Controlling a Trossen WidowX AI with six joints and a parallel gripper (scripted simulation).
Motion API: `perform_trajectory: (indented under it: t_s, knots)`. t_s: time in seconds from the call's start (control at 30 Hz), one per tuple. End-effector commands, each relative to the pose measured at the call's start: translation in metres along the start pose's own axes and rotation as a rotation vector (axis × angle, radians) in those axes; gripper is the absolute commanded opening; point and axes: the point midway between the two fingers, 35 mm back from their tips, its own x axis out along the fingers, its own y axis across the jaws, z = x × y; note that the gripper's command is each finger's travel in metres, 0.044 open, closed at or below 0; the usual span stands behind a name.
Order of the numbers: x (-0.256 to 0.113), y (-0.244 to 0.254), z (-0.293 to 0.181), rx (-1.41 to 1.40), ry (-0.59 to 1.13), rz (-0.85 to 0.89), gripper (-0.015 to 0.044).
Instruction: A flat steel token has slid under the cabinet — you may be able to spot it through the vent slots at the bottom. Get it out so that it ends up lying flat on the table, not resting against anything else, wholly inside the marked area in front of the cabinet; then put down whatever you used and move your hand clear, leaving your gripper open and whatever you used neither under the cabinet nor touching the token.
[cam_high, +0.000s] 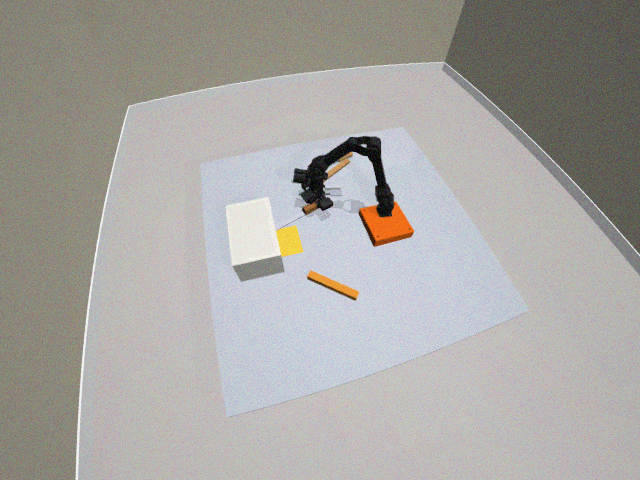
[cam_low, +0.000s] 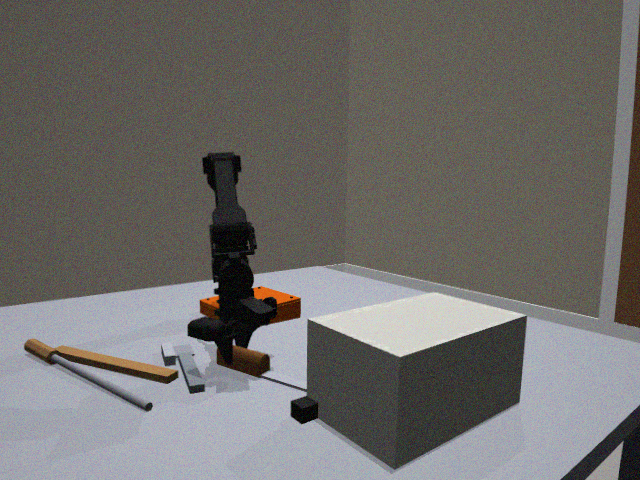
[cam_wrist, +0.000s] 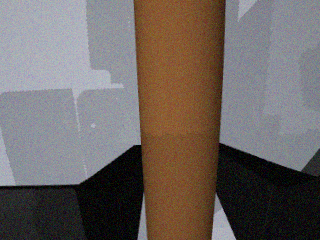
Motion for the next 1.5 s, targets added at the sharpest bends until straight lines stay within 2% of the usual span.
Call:
perform_trajectory:
  t_s: [0.0, 1.47]
  knots:
    - [0.0, -0.001, 0.008, 0.0, 0.001, -0.004, 0.0]
    - [-0.001, -0.002, 0.063, 0.001, -0.004, -0.004, 0.0]
